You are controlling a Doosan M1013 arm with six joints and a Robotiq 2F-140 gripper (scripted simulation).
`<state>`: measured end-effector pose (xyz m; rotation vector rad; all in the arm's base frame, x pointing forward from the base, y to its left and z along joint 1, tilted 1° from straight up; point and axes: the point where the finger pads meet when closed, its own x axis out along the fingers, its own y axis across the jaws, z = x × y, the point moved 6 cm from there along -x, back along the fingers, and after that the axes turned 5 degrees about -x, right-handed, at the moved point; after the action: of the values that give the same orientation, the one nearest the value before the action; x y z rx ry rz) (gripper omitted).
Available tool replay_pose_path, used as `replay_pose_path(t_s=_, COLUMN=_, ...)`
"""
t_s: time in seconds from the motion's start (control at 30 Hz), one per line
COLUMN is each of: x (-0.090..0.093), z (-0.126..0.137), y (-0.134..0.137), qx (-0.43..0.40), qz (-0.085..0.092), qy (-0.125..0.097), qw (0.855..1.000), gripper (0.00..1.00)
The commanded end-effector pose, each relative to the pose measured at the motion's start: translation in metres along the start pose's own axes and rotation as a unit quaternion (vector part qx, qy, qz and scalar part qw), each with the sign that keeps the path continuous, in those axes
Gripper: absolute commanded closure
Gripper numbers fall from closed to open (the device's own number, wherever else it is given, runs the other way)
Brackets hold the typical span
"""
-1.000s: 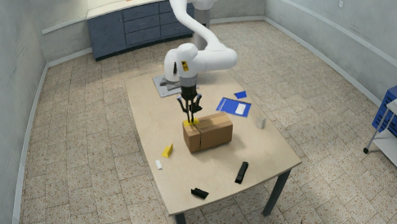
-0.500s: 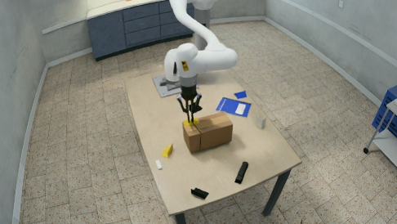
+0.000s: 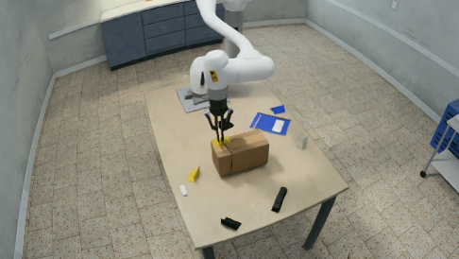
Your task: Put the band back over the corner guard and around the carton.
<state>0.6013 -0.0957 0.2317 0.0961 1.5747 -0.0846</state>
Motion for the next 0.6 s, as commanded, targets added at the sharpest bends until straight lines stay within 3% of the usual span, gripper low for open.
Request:
replay_pose_path(t_s=0.0, x=-0.0008, z=0.0004, y=0.0, qx=0.0, qz=0.0, qy=-0.001, qw=1.0, gripper=0.82)
replay_pose_path(t_s=0.57, x=-0.0039, z=0.0004, y=0.0, qx=0.0, qz=0.0, qy=-0.001, qw=1.0, gripper=0.82)
